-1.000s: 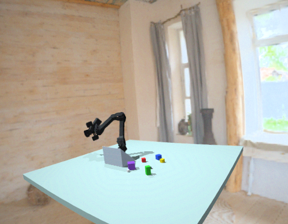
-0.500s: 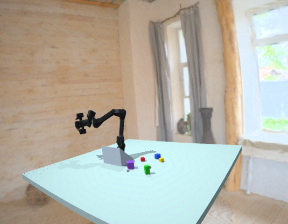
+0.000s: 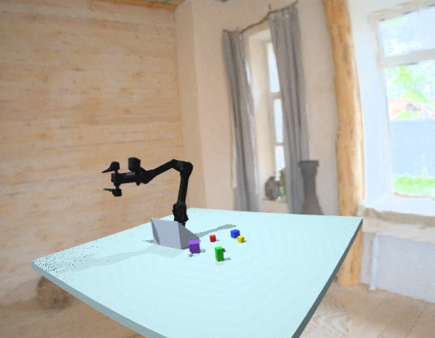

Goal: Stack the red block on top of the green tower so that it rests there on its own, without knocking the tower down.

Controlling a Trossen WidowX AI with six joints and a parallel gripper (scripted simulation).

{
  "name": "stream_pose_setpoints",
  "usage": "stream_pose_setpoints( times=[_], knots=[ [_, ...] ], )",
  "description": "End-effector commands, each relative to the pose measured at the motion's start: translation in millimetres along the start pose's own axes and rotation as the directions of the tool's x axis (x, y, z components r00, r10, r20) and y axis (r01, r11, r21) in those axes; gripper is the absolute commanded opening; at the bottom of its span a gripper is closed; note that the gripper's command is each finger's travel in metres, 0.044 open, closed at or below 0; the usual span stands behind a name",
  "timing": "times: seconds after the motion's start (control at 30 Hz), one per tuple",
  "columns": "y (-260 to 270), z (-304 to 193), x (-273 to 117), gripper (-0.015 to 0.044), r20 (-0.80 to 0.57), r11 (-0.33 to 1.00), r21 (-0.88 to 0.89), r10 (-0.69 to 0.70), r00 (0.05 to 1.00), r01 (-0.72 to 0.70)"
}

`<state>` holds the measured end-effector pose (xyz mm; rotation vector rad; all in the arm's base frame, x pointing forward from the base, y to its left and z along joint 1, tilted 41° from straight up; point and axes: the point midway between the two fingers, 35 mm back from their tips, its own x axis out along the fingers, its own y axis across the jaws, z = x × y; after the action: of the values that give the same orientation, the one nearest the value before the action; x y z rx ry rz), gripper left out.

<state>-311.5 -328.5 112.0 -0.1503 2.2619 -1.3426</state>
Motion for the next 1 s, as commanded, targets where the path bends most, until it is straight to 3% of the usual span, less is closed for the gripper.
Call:
stream_pose_setpoints(
  times=[0.0,0.23,0.5,0.73,0.97],
  knots=[
    [-2,42,-21,0.044,0.144,0.999,0.031,0.015,0.989,-0.02],
    [14,120,-76,0.044,0.408,0.989,0.041,0.112,0.906,-0.141],
    [47,184,-156,0.044,0.622,0.943,-0.03,0.277,0.732,-0.331],
    [85,214,-235,0.044,0.707,0.851,-0.157,0.451,0.544,-0.501],
    [127,217,-313,0.044,0.69,0.701,-0.308,0.63,0.356,-0.644]
  ],
)
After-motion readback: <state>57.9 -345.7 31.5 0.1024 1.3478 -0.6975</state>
